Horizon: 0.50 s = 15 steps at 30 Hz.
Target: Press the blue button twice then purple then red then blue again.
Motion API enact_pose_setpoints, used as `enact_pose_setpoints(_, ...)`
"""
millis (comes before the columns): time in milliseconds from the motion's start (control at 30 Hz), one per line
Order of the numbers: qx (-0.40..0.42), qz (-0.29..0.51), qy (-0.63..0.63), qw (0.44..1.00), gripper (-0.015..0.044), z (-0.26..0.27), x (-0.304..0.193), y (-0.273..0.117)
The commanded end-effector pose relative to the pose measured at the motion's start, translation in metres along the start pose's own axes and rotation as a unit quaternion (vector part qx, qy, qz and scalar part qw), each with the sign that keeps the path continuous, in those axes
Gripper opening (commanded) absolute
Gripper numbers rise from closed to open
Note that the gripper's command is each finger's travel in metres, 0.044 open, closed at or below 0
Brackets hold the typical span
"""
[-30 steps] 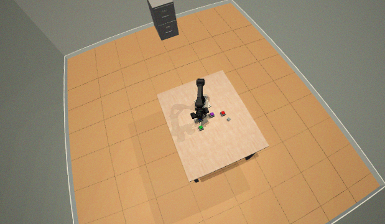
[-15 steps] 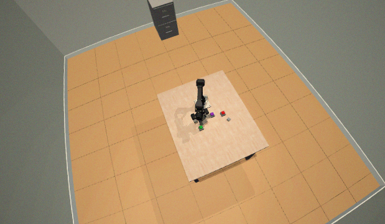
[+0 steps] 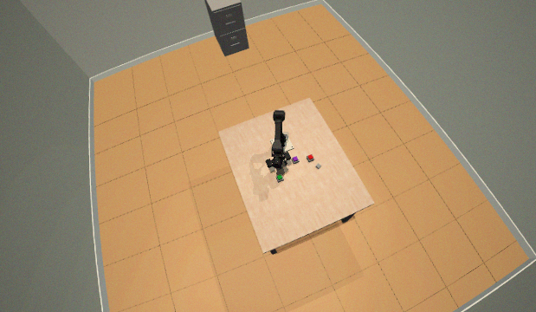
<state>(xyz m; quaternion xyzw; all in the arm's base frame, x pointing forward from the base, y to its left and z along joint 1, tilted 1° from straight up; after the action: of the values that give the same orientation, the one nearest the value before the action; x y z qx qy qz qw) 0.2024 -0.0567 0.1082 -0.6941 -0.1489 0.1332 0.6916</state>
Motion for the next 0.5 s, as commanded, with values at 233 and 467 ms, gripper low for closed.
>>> enact_pose_setpoints(233, 0.001, 0.004, -0.002, 1.000, 0.0020, 0.001, -0.002, 0.020)
enact_pose_setpoints(467, 0.001, 0.004, -0.002, 1.000, 0.0020, 0.001, -0.002, 0.024)
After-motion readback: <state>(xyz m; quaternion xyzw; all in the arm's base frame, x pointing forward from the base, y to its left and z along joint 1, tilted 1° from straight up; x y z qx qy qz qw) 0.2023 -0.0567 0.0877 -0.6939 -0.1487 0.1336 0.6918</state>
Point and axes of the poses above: the point midway between the two fingers, 35 mm back from their tips, its own y axis out along the fingers, its own z axis across the jaws, x = y × z, the point moved 3 cm from there along -y, back along the fingers, and after that the axes turned 12 degrees about -y, right-handed, at the moved point
